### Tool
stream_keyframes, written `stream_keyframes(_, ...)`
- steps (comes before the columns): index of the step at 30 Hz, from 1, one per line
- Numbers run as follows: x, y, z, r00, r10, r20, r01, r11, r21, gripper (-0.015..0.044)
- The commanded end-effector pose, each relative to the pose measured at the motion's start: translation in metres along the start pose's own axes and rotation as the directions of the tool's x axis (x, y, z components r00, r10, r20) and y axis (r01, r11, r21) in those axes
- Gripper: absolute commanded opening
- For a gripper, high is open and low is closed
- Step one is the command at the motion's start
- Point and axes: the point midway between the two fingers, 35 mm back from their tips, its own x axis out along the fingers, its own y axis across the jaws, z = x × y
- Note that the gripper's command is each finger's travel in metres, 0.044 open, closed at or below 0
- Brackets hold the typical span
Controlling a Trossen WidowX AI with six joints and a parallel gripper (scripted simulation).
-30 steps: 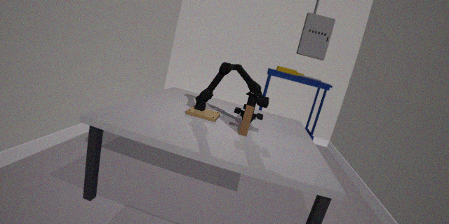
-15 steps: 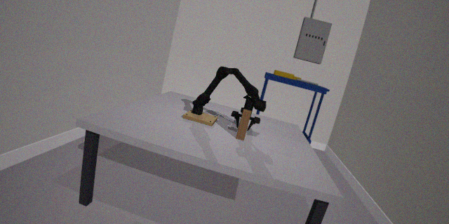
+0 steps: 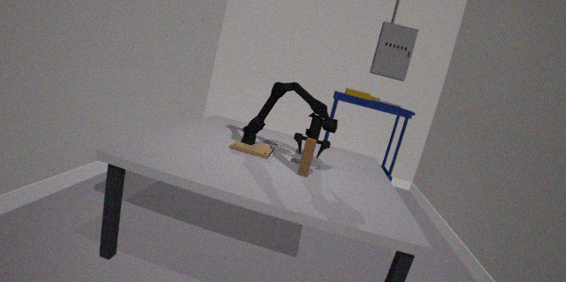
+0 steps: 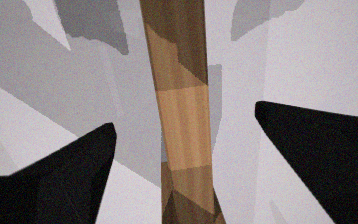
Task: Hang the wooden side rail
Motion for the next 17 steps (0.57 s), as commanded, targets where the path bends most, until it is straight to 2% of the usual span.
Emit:
stream_keyframes(1,-0.0003,0.0012,0.0133,1.000,0.003,0.001,-0.003,1.000,0.002,0.0440)
stream_keyframes(17,-0.0021,-0.0013,0.0110,1.000,-0.004,0.000,0.004,1.000,-0.010,0.0440)
